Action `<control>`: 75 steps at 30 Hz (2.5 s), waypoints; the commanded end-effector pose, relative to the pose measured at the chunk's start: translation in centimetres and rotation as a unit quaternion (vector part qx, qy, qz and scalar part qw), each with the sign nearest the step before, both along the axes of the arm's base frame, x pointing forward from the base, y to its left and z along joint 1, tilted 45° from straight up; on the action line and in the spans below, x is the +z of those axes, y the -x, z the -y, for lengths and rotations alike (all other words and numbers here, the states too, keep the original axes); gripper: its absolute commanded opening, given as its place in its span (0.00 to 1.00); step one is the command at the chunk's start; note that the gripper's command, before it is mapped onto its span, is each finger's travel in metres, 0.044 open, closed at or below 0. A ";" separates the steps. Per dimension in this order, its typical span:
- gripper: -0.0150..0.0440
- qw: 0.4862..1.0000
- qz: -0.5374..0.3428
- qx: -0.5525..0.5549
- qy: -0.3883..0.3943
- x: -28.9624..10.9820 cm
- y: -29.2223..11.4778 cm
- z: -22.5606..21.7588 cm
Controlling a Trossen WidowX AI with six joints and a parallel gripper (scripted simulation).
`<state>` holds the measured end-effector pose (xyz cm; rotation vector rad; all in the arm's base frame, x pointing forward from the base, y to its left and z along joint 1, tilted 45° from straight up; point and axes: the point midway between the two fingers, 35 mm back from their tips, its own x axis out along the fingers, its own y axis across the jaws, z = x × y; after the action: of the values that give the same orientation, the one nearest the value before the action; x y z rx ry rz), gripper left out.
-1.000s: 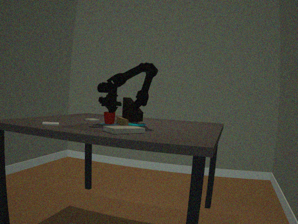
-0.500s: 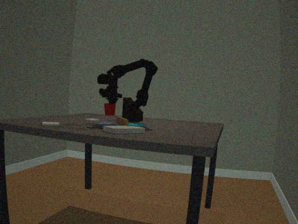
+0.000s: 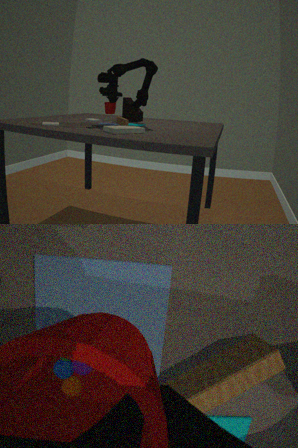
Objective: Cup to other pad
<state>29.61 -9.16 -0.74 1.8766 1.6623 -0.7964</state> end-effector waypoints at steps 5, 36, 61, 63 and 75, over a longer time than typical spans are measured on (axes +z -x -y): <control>0.25 1.000 0.000 0.000 0.000 0.0 0.0 0.0; 0.25 1.000 0.001 0.002 0.001 2.9 2.1 -2.9; 0.25 1.000 0.000 0.002 0.000 5.9 4.2 -5.8; 0.25 1.000 0.000 0.002 0.000 6.1 4.4 -6.0; 0.25 1.000 0.000 0.002 0.000 7.4 5.4 -7.4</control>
<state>24.70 -2.27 6.36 1.8644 1.6595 -0.7883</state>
